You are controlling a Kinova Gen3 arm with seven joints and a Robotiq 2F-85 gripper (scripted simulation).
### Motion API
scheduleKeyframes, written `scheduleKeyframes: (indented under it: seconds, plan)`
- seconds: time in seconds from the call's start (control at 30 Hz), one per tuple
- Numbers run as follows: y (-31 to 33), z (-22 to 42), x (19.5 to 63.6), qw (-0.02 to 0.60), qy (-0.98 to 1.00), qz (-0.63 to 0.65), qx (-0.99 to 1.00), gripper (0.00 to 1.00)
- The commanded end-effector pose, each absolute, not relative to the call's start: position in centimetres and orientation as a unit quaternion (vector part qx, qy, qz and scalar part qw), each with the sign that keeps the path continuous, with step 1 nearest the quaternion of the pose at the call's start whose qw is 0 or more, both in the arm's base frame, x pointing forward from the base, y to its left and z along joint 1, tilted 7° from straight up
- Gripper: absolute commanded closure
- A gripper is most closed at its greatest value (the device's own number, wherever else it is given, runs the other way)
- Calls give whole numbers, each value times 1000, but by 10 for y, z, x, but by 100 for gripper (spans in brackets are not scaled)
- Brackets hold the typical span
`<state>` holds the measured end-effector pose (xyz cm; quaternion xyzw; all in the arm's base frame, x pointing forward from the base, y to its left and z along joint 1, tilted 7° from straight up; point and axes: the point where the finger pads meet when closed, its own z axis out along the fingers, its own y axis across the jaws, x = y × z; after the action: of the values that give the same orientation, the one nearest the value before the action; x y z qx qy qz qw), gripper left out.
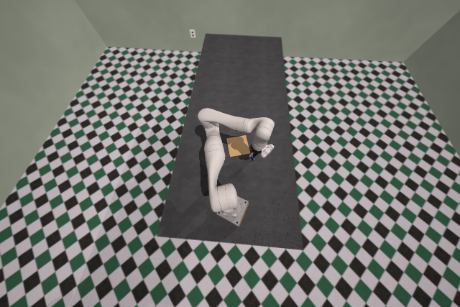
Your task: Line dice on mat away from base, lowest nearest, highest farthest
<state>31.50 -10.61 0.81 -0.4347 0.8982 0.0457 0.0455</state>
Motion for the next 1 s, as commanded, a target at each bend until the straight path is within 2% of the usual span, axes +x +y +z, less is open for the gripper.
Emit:
scheduleKeyframes:
  seconds: [0.0,0.97]
  plan:
    - [-106,8,315,46,898,45,-435,69]
    - [-102,-22,317,46,898,45,-435,69]
